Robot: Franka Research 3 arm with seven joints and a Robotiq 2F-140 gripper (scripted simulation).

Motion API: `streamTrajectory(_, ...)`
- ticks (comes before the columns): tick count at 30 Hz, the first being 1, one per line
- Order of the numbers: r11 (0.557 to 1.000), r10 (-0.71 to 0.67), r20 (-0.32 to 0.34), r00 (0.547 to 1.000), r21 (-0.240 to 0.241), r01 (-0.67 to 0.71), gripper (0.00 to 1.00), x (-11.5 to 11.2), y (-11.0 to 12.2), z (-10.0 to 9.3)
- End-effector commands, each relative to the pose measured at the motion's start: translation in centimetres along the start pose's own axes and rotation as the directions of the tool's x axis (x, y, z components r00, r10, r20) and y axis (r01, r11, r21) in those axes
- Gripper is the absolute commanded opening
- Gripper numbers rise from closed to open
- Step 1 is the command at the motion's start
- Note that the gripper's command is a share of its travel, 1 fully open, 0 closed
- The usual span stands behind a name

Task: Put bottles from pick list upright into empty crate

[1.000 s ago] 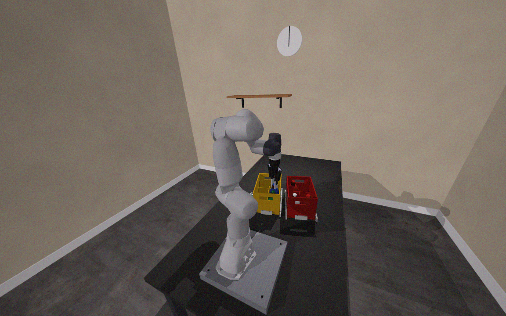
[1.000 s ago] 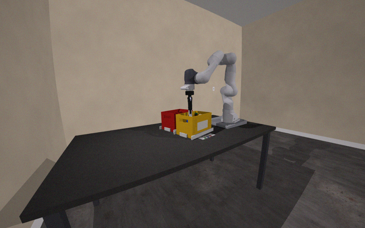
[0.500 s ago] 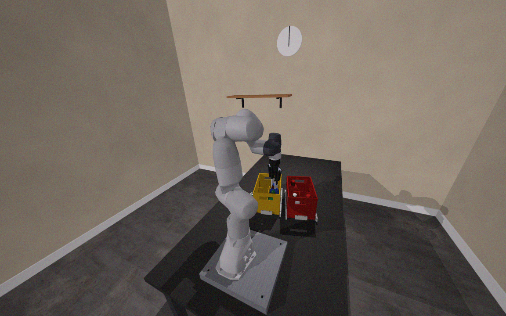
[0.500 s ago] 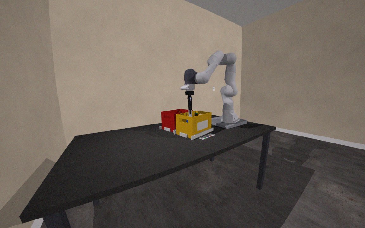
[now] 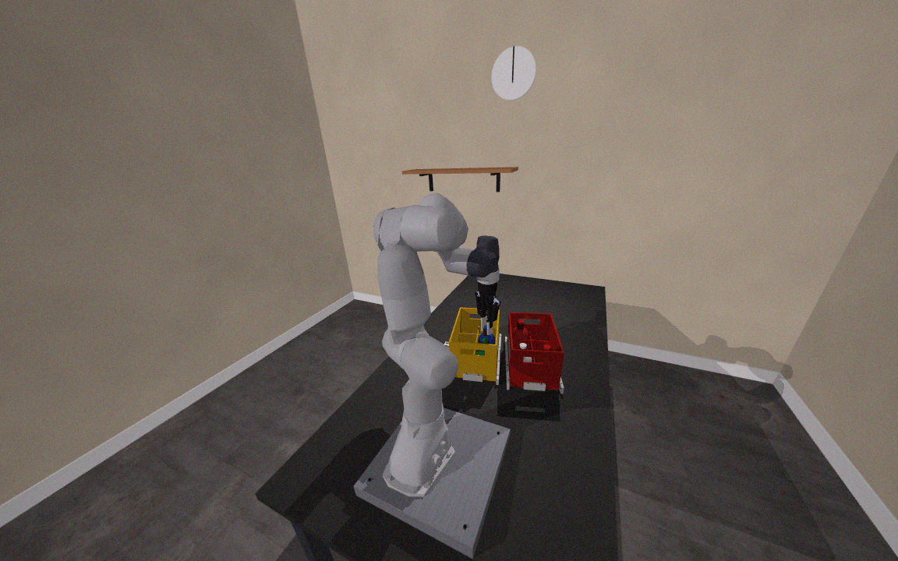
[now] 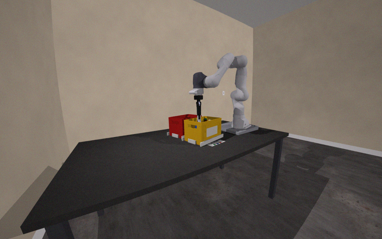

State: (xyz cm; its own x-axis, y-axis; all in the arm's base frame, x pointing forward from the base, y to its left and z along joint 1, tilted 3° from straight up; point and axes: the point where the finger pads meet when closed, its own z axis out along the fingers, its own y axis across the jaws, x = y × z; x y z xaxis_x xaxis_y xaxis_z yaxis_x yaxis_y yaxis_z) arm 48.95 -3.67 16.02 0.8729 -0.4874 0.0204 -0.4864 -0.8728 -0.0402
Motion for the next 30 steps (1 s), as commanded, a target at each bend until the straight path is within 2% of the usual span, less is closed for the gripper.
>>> streamTrajectory(1, 1.000, 0.002, -0.012, 1.000, 0.003, -0.002, 0.00, 0.35, -0.17, -0.19)
streamTrajectory(12, 1.000, 0.002, -0.012, 1.000, 0.003, -0.002, 0.00, 0.35, -0.17, -0.19)
streamTrajectory(13, 1.000, 0.002, -0.012, 1.000, 0.003, -0.002, 0.38, 0.35, -0.17, 0.04)
streamTrajectory(30, 1.000, 0.002, -0.012, 1.000, 0.003, -0.002, 0.38, 0.35, -0.17, 0.04)
